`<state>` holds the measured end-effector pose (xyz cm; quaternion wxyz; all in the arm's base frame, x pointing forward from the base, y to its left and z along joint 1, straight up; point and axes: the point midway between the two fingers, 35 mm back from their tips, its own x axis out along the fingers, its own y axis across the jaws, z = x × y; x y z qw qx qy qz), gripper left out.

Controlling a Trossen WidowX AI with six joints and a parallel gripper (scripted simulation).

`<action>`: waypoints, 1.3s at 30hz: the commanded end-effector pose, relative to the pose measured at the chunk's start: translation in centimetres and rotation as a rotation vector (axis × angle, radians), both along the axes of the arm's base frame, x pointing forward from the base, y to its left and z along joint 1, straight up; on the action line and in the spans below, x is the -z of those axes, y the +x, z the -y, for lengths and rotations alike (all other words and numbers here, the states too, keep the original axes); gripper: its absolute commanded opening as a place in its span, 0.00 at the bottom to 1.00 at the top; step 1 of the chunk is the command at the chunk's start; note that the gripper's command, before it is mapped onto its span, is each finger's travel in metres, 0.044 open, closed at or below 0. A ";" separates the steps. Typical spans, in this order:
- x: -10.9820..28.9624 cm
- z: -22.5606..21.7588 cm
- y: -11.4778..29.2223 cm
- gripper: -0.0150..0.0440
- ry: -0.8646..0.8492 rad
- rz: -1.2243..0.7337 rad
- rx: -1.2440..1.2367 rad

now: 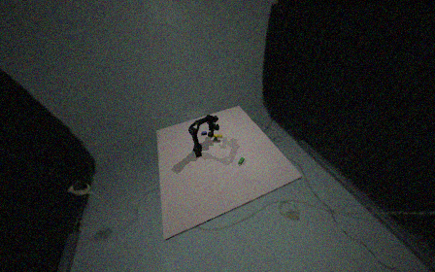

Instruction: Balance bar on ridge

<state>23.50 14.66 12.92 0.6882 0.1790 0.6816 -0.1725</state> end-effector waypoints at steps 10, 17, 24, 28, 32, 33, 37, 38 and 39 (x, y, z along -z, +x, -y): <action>-7.7 0.1 -0.2 1.00 0.009 0.014 0.000; -7.7 0.1 -0.2 1.00 0.009 0.014 0.000; -7.7 0.1 -0.2 1.00 0.009 0.014 0.000; -7.7 0.1 -0.2 1.00 0.009 0.014 0.000; -7.7 0.1 -0.2 1.00 0.009 0.014 0.000; -7.7 0.1 -0.2 1.00 0.009 0.014 0.000; -7.7 0.1 -0.2 1.00 0.009 0.014 0.000; -7.7 0.1 -0.2 1.00 0.009 0.014 0.000; -7.7 0.1 -0.2 1.00 0.009 0.014 0.000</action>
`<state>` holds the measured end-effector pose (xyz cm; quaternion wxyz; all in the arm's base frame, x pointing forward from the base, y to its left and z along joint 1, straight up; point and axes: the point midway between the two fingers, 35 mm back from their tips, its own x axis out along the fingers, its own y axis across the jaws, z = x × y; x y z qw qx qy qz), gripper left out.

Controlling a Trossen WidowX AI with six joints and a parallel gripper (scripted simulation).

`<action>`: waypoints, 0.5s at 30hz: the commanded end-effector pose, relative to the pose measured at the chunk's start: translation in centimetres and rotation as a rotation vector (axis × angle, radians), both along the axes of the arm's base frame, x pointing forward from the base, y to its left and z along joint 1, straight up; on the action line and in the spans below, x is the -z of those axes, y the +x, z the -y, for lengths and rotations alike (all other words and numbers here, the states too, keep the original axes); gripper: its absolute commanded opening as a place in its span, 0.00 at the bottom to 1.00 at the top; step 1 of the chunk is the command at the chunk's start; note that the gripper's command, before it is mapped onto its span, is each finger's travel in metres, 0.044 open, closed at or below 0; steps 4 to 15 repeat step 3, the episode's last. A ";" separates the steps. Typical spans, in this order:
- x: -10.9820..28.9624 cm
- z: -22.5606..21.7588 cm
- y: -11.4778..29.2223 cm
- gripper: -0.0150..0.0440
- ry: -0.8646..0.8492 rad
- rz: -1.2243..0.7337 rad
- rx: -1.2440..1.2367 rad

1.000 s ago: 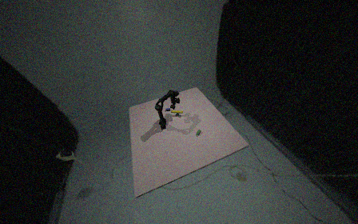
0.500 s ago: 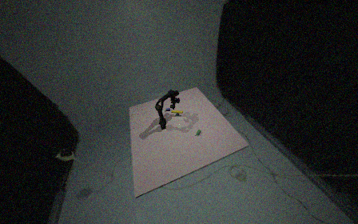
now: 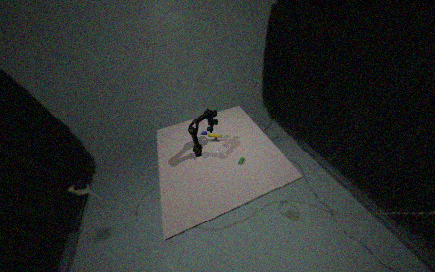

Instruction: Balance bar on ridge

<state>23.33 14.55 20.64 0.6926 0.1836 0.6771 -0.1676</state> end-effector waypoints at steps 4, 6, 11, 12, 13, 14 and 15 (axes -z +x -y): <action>0.0 0.0 0.0 1.00 -0.001 -0.002 0.000; 0.0 0.0 0.0 1.00 -0.001 -0.002 0.000; 0.0 0.0 0.0 1.00 -0.001 -0.002 0.000; 0.0 0.0 0.0 1.00 -0.001 -0.002 0.000; 0.0 0.0 0.0 1.00 -0.001 -0.002 0.000; 0.0 0.0 0.0 1.00 -0.001 -0.002 0.000; 0.0 0.0 0.0 1.00 -0.001 -0.002 0.000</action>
